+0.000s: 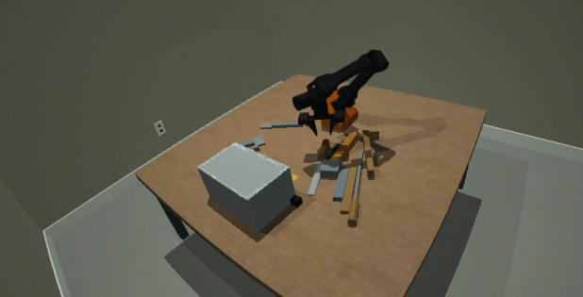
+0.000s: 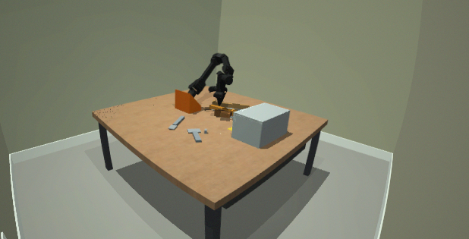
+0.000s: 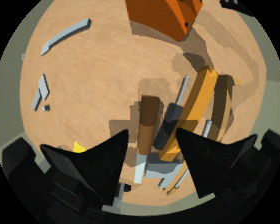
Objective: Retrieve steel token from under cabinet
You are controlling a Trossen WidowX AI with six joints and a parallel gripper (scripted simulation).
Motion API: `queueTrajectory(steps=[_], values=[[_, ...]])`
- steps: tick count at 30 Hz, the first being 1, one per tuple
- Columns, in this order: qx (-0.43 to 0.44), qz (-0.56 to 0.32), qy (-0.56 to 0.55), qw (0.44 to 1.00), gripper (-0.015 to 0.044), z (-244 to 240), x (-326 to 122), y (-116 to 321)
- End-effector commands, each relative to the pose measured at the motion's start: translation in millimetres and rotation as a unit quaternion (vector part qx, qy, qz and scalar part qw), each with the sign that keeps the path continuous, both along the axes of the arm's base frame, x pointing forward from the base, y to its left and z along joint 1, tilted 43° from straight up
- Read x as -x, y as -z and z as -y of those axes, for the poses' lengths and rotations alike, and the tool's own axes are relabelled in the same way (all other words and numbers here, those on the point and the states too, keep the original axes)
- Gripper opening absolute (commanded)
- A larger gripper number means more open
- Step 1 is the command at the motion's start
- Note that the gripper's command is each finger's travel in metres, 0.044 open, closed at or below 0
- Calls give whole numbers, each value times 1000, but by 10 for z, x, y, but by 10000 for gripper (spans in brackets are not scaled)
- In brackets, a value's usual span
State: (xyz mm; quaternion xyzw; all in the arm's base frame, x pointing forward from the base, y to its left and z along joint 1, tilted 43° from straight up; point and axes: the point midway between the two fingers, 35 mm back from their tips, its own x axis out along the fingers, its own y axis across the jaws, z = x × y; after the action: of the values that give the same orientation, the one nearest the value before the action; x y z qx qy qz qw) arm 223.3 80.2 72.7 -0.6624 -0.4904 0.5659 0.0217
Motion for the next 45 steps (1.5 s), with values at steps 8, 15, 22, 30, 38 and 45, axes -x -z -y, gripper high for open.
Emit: queueTrajectory(steps=[8, 15, 22, 30, 38, 45], values=[[-3, 29, -32, 999, 270, 3, 0, 0], [-7, 48, -53, 997, 270, 3, 0, -1], [-10, 67, -73, 995, 270, 2, 0, -1], [-14, 88, -96, 991, 270, 2, 0, -1], [-18, 110, -119, 987, 270, 1, 0, -2], [-21, 128, -140, 982, 270, 1, 0, -2]])
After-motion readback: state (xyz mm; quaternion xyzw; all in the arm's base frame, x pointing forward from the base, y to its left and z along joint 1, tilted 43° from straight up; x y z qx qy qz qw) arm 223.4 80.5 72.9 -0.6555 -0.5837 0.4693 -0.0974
